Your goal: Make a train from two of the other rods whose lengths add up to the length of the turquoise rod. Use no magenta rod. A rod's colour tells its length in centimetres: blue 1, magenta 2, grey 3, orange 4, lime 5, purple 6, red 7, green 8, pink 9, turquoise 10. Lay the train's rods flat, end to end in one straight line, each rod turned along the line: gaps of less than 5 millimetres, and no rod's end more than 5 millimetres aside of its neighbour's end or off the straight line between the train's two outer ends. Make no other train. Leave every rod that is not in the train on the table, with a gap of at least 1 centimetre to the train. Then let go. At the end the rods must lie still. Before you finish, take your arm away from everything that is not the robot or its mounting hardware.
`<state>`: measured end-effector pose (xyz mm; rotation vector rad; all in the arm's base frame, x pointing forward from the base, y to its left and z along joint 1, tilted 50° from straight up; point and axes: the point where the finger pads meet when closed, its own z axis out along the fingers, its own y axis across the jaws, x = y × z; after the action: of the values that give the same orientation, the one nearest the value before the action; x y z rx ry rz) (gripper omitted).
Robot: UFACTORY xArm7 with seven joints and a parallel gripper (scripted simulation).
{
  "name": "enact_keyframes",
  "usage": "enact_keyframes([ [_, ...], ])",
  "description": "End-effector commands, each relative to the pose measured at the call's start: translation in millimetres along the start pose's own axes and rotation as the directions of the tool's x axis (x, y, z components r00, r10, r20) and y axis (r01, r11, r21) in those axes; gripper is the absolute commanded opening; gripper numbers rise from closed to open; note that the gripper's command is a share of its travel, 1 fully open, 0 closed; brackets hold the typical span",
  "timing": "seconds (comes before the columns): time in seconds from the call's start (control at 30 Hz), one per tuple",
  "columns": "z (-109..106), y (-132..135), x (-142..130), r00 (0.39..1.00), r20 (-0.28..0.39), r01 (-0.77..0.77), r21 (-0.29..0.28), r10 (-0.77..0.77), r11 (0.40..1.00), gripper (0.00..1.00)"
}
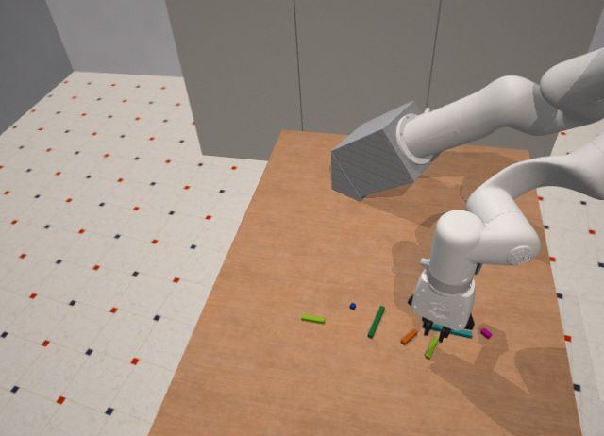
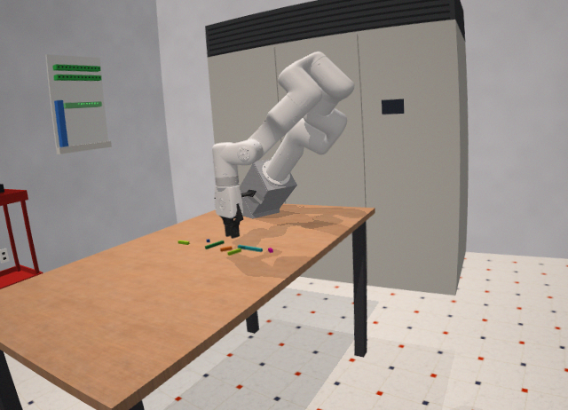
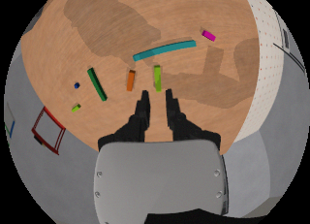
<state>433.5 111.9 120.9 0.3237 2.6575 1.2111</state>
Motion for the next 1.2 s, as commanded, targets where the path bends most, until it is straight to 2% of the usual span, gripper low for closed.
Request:
enact_keyframes([
  [0.0,1.0,-0.1,-1.4,1.000,0.004,-0.001,0.000,0.001,1.000,0.24],
  [0.83,34.0,0.7,-0.6,1.000,0.004,0.000,0.000,0.000,1.000,0.24],
  [1.17,40.5,0.8,-0.4,1.000,0.004,0.000,0.000,0.000,1.000,0.24],
])
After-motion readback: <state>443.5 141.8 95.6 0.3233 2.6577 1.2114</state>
